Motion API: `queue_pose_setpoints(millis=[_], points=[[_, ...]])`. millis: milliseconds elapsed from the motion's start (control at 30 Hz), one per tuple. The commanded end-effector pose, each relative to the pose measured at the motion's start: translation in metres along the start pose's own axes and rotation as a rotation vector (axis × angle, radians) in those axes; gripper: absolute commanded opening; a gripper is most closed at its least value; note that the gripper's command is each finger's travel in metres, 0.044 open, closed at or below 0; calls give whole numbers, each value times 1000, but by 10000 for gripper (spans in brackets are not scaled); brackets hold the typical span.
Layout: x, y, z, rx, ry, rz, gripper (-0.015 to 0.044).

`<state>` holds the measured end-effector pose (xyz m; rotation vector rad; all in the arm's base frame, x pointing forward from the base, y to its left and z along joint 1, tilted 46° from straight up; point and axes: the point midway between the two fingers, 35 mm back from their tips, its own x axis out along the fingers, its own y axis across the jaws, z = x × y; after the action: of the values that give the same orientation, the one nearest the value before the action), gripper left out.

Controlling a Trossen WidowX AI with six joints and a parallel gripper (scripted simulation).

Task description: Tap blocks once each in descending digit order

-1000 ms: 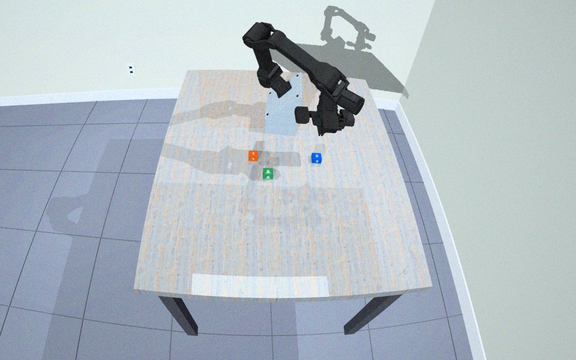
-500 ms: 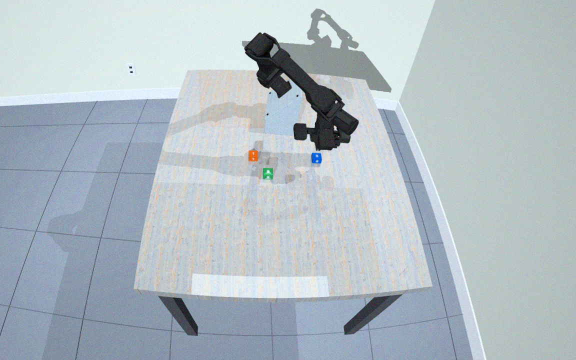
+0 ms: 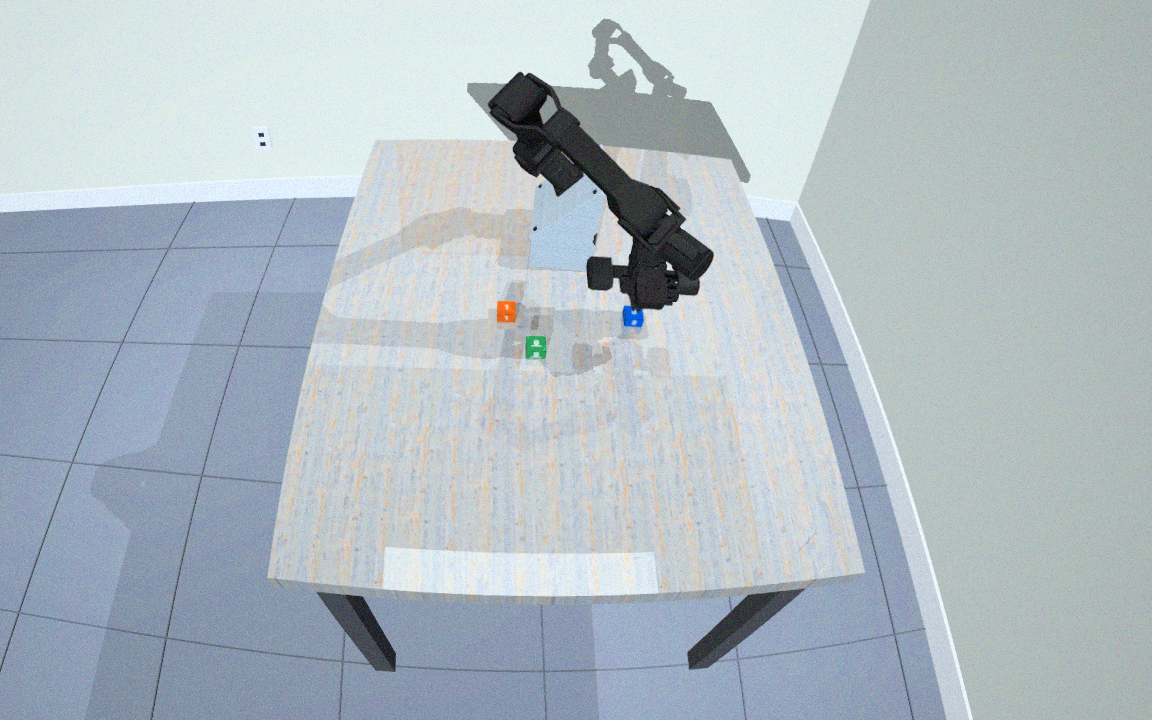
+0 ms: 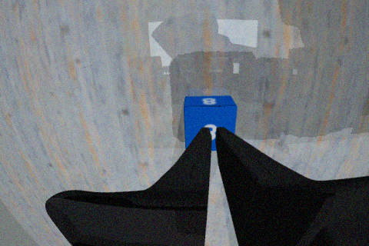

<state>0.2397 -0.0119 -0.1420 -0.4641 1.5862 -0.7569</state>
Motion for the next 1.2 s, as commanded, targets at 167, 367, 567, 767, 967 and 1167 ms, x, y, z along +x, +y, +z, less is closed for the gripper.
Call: queue_pose_setpoints(millis=[167,367,567,767,967,1167], points=[[15,-2,-3,-10,3,-10,20],[8,-1,-1,-3,1,-3,20],[-16,-1,-3,-10,3,-8,20],[-66,2,0,-11,3,-4,20],[-97,0,-3,-11,4,-5,20],[-101,-22,6,-14,3,4,20]])
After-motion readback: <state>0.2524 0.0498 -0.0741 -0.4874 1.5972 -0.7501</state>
